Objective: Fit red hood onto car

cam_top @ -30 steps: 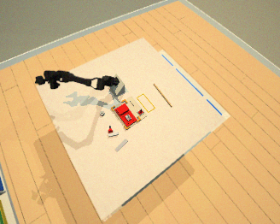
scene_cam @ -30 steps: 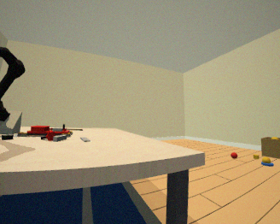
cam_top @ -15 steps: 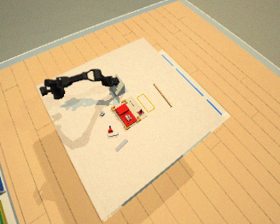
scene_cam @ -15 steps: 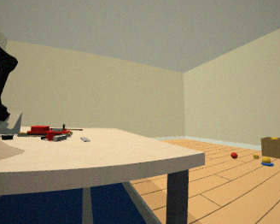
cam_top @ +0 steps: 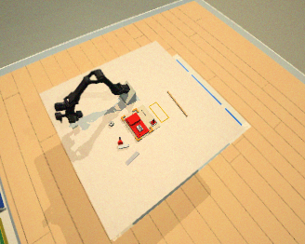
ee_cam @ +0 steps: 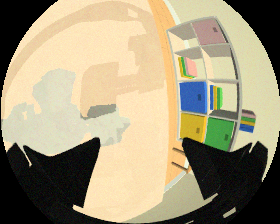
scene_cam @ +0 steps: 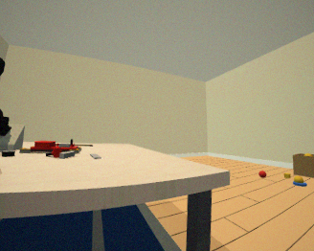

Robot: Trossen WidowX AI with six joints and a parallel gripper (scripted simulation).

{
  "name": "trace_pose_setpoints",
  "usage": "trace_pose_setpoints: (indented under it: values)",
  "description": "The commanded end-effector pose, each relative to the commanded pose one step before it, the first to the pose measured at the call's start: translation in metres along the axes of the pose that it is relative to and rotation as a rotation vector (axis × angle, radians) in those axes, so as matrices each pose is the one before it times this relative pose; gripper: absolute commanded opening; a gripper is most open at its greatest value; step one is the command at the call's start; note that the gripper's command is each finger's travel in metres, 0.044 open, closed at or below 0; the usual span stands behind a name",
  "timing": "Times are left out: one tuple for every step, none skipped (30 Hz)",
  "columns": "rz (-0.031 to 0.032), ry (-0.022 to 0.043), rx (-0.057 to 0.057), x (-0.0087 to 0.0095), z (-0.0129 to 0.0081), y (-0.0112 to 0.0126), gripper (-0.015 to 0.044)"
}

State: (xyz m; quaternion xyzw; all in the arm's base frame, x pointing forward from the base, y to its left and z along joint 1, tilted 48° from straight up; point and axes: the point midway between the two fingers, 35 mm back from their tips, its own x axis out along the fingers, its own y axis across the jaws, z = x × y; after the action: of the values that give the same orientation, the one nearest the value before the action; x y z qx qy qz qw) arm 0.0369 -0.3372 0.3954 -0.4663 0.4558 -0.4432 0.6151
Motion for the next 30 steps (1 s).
trace_pose_setpoints:
  values:
    - [0.08844,-0.05338,0.0251,0.01203,0.02774,0.0246,0.044]
    - [0.02359,-0.01653,0.0033,0.00305,0.00871,0.00651,0.044]
    - [0.02371,-0.01615,0.0024,0.00298,0.00873,0.00658,0.044]
    - [0.0238,-0.01576,0.0014,0.00291,0.00875,0.00665,0.044]
    - [0.02387,-0.01535,0.0005,0.00284,0.00877,0.00672,0.044]
    - [0.02395,-0.0149,-0.0004,0.00277,0.00877,0.00679,0.044]
    - [0.02413,-0.01431,-0.0014,0.00271,0.00873,0.00688,0.044]
    - [0.02455,-0.01344,-0.0025,0.0027,0.00863,0.00704,0.044]
    - [0.0252,-0.01223,-0.0039,0.00273,0.00845,0.00726,0.044]
    - [0.01263,-0.02626,-0.0066,-0.00208,0.00876,0.00596,0.044]
    - [0.01475,-0.03018,-0.0077,-0.00234,0.00998,0.00696,0.044]
    - [0.01756,-0.02524,-0.0078,-0.00114,0.00911,0.00719,0.044]
    - [0.02942,-0.00357,-0.0075,0.00378,0.00573,0.0079,0.044]
    - [0.02918,-0.00316,-0.0086,0.0037,0.00579,0.00786,0.044]
    - [0.02891,-0.00266,-0.0097,0.00363,0.00583,0.00781,0.044]
    - [0.02861,-0.00215,-0.0108,0.00355,0.00586,0.00775,0.044]
    - [0.02828,-0.00173,-0.0119,0.00345,0.00592,0.0077,0.044]
    - [0.0279,-0.0013,-0.0129,0.00335,0.00597,0.00764,0.044]
    - [0.0275,-0.00086,-0.014,0.00325,0.00602,0.00758,0.044]
    - [0.03061,-0.00081,-0.0167,0.00343,0.00689,0.00867,0.044]
    - [0.0314,-0.00021,-0.0189,0.00343,0.00724,0.00899,0.044]
    - [0.03069,0.00045,-0.0202,0.00327,0.00727,0.00888,0.044]
    - [0.02993,0.00112,-0.0216,0.00311,0.00729,0.00876,0.044]
    - [0.02912,0.0018,-0.0229,0.00295,0.00731,0.00864,0.044]
    - [0.02827,0.00248,-0.0242,0.00277,0.00732,0.00851,0.044]
    - [0.02737,0.00317,-0.0254,0.0026,0.00732,0.00837,0.044]
    - [0.02643,0.00386,-0.0266,0.00242,0.00732,0.00822,0.044]
    - [0.02545,0.00456,-0.0277,0.00223,0.0073,0.00807,0.044]
    - [0.02443,0.00526,-0.0288,0.00205,0.00729,0.00791,0.044]
    - [0.0235,0.00623,-0.03,0.00189,0.00719,0.00772,0.044]
